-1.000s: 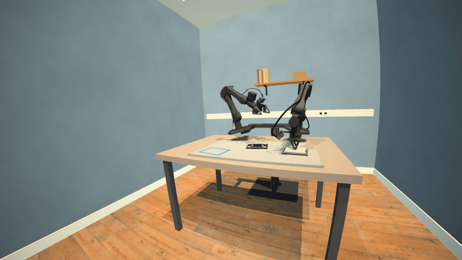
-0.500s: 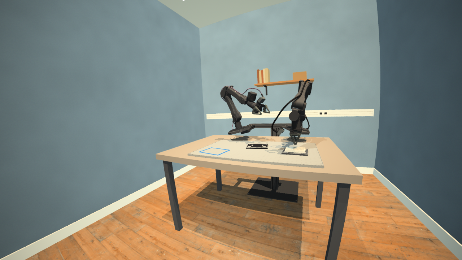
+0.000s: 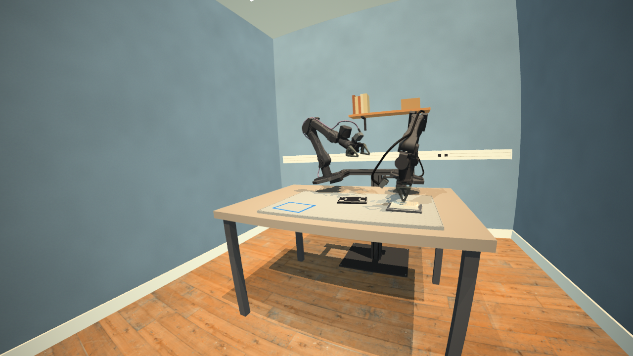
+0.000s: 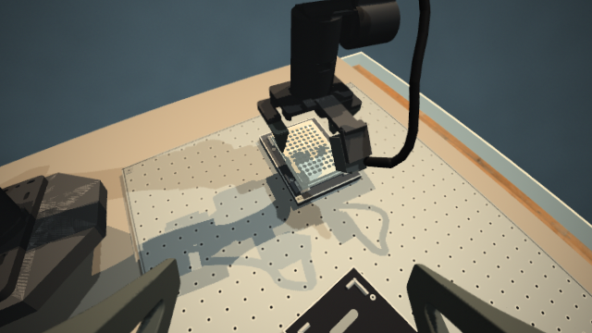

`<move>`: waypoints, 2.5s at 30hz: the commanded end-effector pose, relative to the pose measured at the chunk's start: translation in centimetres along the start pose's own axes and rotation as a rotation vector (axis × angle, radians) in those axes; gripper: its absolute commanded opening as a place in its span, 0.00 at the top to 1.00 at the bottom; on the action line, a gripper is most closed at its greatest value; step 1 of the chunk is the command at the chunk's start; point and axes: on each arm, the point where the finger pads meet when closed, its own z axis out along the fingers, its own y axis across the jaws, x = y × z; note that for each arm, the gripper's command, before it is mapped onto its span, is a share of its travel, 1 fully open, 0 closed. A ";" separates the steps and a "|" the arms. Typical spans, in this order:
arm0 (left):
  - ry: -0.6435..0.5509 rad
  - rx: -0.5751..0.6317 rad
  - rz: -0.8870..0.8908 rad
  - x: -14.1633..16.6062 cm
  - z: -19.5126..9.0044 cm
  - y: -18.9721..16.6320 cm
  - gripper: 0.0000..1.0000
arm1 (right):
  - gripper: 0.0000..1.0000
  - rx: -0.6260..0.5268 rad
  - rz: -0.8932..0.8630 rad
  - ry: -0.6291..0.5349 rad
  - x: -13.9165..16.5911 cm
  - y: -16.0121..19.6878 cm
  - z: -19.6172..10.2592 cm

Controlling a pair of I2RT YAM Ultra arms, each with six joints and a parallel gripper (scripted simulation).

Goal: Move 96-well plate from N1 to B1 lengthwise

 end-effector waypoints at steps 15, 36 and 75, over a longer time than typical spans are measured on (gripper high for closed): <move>-0.015 -0.023 0.006 -0.4 2.0 0.6 0.00 | 0.00 0.005 0.005 -0.010 -0.3 0.0 -0.3; -0.015 -0.024 0.007 -0.4 2.8 0.6 0.00 | 0.00 0.005 0.005 -0.010 -0.3 0.0 -0.3; -0.016 -0.040 -0.005 -0.4 -2.0 0.9 0.21 | 0.00 0.030 -0.002 0.021 0.3 -2.4 -0.4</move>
